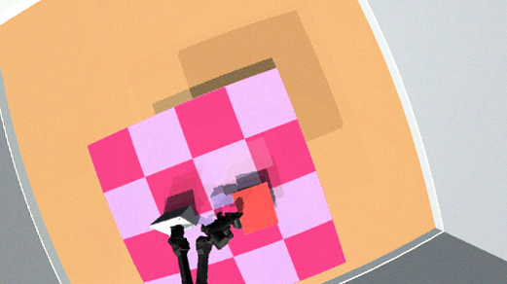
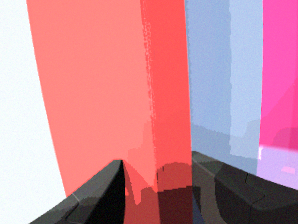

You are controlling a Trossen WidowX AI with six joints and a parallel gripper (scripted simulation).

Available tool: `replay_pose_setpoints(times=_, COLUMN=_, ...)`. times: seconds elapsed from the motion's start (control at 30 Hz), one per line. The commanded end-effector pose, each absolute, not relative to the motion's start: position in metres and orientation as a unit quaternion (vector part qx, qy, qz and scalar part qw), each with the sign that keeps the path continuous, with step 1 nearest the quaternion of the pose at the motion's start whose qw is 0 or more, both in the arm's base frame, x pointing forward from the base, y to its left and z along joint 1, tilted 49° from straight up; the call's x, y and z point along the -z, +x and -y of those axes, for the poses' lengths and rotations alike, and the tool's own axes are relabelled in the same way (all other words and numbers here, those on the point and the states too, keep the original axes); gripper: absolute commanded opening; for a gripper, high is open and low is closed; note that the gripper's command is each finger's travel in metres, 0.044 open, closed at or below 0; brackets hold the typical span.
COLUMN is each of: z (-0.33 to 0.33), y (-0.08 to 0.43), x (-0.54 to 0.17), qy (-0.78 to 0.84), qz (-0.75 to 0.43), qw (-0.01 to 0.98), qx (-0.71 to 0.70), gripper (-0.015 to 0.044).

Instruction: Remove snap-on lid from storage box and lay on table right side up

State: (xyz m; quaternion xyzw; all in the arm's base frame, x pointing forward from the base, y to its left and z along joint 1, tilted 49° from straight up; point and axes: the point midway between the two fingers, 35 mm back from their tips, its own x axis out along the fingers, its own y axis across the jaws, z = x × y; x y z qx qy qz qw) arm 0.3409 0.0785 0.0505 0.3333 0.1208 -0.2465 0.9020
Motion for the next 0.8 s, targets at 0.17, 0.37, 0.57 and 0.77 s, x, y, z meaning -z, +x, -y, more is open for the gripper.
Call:
replay_pose_setpoints(times=0.17, z=-0.088, y=0.341, x=-0.058, qy=0.334, qz=-0.121, qw=0.902, qx=0.246, gripper=0.0)
replay_pose_setpoints(times=0.37, z=-0.094, y=0.341, x=-0.064, qy=0.334, qz=-0.121, qw=0.902, qx=0.246, gripper=0.0)
replay_pose_setpoints(times=0.57, z=-0.1, y=0.343, x=-0.069, qy=0.335, qz=-0.121, qw=0.902, qx=0.246, gripper=0.0)
replay_pose_setpoints(times=0.77, z=-0.106, y=0.344, x=-0.074, qy=0.335, qz=-0.121, qw=0.902, qx=0.246, gripper=0.0)
